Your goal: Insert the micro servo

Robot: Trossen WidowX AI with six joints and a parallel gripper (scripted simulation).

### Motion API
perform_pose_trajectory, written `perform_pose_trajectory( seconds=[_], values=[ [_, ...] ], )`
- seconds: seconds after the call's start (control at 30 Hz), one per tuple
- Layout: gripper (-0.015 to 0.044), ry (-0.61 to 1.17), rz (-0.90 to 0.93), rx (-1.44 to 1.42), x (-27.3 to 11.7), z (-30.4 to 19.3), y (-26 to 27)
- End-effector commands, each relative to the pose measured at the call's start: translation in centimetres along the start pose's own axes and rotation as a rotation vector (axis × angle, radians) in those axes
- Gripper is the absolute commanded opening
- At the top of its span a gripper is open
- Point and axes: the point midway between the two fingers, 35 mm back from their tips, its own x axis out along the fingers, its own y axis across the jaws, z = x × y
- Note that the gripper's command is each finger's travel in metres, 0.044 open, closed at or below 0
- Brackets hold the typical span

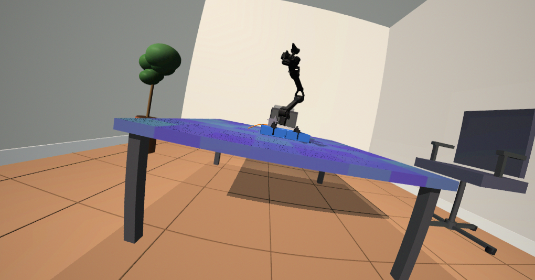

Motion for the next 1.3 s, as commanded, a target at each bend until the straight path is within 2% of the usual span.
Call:
perform_pose_trajectory(
  seconds=[0.0,0.3,0.6,0.9,1.27],
  values=[
    [0.0440,0.000,-0.122,0.028,1.3,0.0,-3.7],
    [0.0440,0.020,-0.411,0.071,2.7,-0.4,-12.3],
    [0.0440,0.048,-0.707,0.106,2.2,-1.4,-20.5],
    [0.0440,0.086,-1.006,0.126,-0.1,-2.7,-27.8],
    [0.0440,0.145,-1.374,0.129,-5.3,-4.3,-34.8]
  ],
)
